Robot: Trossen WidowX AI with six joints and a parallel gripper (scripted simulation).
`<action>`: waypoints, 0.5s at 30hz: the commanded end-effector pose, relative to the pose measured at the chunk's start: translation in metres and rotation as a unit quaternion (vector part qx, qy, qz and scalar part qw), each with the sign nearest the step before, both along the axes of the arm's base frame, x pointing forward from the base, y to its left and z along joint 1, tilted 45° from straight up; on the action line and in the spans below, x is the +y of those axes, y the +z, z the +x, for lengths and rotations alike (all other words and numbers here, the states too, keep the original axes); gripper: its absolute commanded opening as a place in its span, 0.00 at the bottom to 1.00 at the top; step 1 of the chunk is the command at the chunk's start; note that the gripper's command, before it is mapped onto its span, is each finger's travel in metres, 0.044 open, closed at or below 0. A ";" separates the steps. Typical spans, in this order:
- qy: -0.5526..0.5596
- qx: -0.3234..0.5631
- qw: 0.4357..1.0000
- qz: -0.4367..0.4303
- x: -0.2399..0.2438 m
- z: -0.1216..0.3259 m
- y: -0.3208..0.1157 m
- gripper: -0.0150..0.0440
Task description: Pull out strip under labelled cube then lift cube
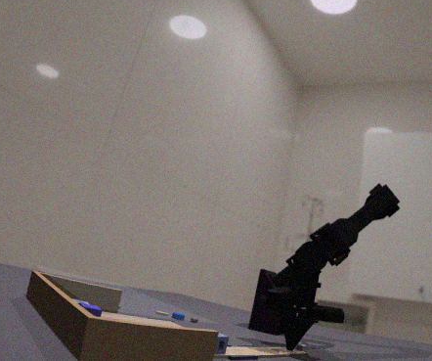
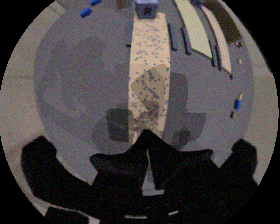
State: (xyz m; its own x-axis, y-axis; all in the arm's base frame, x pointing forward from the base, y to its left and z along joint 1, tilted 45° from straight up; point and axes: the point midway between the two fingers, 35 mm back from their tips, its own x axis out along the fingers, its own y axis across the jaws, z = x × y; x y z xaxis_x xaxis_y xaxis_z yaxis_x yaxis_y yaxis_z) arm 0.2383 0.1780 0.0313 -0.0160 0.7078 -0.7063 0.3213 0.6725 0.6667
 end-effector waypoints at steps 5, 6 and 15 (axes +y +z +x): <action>0.004 0.005 1.000 -0.002 -0.015 0.003 0.014 0.25; 0.006 0.008 1.000 -0.002 -0.023 0.003 0.022 0.25; 0.057 -0.040 0.998 0.000 -0.032 0.020 0.025 0.43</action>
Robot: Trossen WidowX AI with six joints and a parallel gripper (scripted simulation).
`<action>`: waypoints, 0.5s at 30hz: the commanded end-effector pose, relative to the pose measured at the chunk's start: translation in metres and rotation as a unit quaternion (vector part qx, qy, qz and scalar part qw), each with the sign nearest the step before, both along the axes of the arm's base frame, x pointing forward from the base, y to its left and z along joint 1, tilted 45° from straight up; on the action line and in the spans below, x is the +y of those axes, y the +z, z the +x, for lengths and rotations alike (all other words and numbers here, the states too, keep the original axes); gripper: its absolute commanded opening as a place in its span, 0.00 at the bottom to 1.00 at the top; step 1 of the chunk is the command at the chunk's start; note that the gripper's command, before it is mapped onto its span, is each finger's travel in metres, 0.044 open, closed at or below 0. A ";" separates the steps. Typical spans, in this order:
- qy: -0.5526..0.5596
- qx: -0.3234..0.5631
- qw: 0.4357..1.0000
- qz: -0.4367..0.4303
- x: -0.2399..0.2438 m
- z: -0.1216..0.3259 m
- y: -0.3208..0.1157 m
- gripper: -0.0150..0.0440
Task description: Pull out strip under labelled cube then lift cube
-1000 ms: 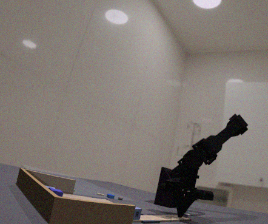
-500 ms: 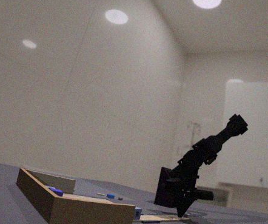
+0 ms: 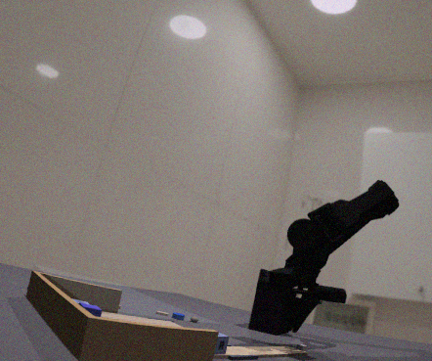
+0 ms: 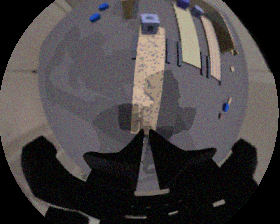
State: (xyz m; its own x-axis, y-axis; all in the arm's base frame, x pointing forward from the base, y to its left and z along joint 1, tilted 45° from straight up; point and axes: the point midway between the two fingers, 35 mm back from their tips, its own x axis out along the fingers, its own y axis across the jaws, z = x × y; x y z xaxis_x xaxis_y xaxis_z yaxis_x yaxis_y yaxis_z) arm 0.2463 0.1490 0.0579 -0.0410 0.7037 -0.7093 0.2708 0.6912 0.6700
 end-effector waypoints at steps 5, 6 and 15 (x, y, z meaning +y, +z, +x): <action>0.043 -0.043 0.998 0.003 -0.008 0.029 -0.005 0.65; 0.043 -0.043 0.998 0.003 -0.009 0.033 -0.005 0.70; 0.043 -0.044 0.998 0.003 -0.017 0.064 -0.010 1.00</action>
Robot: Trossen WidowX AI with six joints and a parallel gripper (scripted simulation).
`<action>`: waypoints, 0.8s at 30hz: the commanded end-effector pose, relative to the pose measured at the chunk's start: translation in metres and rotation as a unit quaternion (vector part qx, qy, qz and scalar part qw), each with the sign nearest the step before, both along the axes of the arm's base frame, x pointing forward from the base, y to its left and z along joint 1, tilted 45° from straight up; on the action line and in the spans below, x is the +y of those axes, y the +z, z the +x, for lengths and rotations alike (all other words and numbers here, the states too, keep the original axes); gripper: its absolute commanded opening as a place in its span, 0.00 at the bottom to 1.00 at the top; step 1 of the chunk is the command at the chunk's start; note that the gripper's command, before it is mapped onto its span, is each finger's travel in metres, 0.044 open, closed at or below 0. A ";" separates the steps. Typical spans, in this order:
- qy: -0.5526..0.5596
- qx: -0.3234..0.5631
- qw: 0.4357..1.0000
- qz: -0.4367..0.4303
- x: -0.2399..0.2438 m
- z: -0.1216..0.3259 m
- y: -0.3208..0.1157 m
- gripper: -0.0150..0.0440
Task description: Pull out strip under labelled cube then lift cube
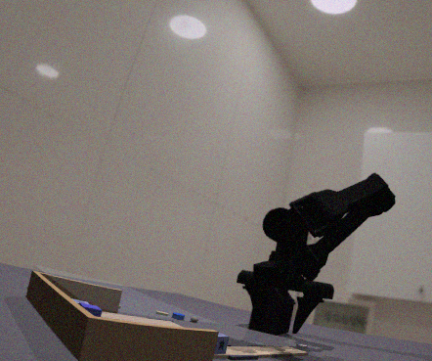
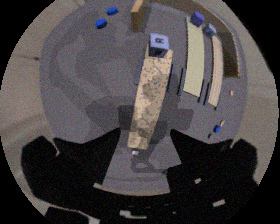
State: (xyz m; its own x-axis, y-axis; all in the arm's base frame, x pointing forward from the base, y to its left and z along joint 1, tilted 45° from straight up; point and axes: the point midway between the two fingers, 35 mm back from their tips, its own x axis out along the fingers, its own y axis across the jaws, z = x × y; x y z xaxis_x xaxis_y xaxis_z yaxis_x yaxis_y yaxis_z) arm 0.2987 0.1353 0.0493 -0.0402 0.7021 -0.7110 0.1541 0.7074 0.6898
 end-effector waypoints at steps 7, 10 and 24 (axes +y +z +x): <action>0.000 -0.002 1.000 0.001 -0.009 0.035 -0.005 1.00; 0.000 -0.002 1.000 0.001 -0.012 0.046 -0.006 1.00; 0.000 -0.004 1.000 0.001 -0.023 0.095 -0.012 1.00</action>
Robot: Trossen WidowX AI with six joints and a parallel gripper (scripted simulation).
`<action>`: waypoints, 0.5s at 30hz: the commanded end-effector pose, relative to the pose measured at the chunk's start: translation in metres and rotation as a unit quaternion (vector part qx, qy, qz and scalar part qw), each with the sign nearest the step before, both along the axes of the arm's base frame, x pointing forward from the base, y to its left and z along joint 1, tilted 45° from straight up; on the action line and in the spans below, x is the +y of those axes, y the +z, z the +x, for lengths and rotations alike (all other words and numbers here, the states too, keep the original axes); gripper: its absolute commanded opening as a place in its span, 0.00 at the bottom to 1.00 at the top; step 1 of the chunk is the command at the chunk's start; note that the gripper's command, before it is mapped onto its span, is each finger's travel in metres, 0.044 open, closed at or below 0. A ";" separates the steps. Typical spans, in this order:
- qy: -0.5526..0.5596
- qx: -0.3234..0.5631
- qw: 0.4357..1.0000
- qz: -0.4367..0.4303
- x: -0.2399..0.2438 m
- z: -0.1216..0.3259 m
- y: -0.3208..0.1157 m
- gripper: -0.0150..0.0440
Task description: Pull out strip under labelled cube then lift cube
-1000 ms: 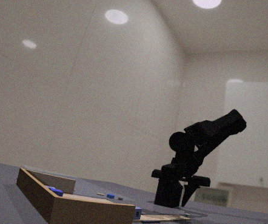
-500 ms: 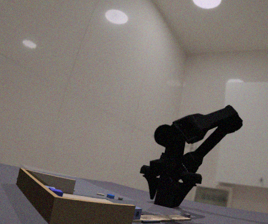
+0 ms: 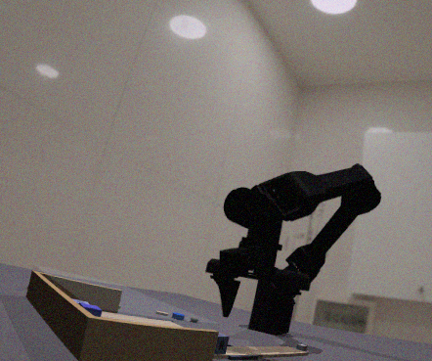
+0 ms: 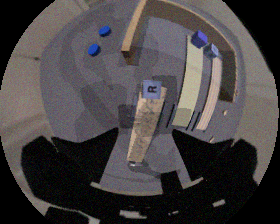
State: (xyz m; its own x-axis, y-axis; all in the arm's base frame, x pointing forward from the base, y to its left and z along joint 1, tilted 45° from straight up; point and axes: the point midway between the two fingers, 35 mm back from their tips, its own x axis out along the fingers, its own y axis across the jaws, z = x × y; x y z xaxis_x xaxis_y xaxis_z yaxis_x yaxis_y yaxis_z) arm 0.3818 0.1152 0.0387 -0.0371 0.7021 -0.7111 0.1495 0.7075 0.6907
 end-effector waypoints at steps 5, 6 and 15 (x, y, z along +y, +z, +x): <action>0.000 -0.002 1.000 0.000 -0.007 0.029 -0.003 1.00; 0.000 -0.002 1.000 0.000 -0.008 0.032 -0.004 1.00; 0.000 -0.003 1.000 0.000 -0.016 0.061 -0.007 1.00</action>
